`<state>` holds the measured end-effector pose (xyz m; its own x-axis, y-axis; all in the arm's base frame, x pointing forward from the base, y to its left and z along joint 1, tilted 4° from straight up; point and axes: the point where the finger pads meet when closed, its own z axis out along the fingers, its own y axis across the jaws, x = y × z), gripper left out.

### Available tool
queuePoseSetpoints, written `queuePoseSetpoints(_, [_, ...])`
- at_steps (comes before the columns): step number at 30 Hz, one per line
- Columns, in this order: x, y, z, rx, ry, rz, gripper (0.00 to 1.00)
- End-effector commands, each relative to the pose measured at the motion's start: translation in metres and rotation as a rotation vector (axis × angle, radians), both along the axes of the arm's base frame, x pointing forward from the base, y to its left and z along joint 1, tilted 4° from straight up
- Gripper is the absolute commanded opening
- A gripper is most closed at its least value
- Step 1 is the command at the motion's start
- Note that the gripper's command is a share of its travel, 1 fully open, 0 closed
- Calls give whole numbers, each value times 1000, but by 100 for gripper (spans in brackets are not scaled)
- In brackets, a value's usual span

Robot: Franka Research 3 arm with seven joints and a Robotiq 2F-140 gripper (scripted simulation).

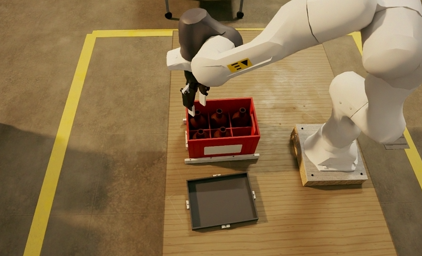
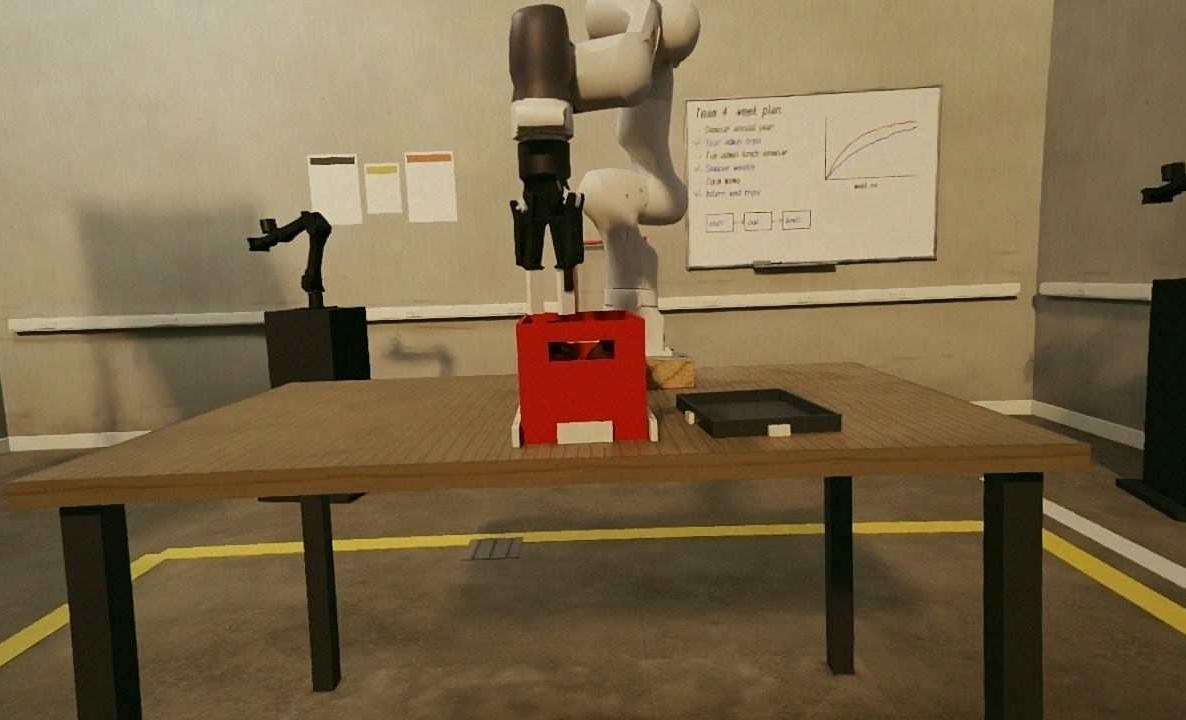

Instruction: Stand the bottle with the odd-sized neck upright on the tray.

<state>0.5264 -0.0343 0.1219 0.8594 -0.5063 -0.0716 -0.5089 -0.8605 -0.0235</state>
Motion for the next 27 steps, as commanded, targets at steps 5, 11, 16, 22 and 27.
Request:
queuePoseSetpoints(5, [0, 0, -1, -1, 0, 2, 44])
queuePoseSetpoints(11, [0, 0, -1, -1, 0, 2, 44])
queuePoseSetpoints(16, [0, 0, -2, -1, 0, 2, 44])
queuePoseSetpoints(22, [0, 0, -5, -1, 0, 2, 44])
queuePoseSetpoints(27, [0, 0, -8, -1, 0, 2, 44])
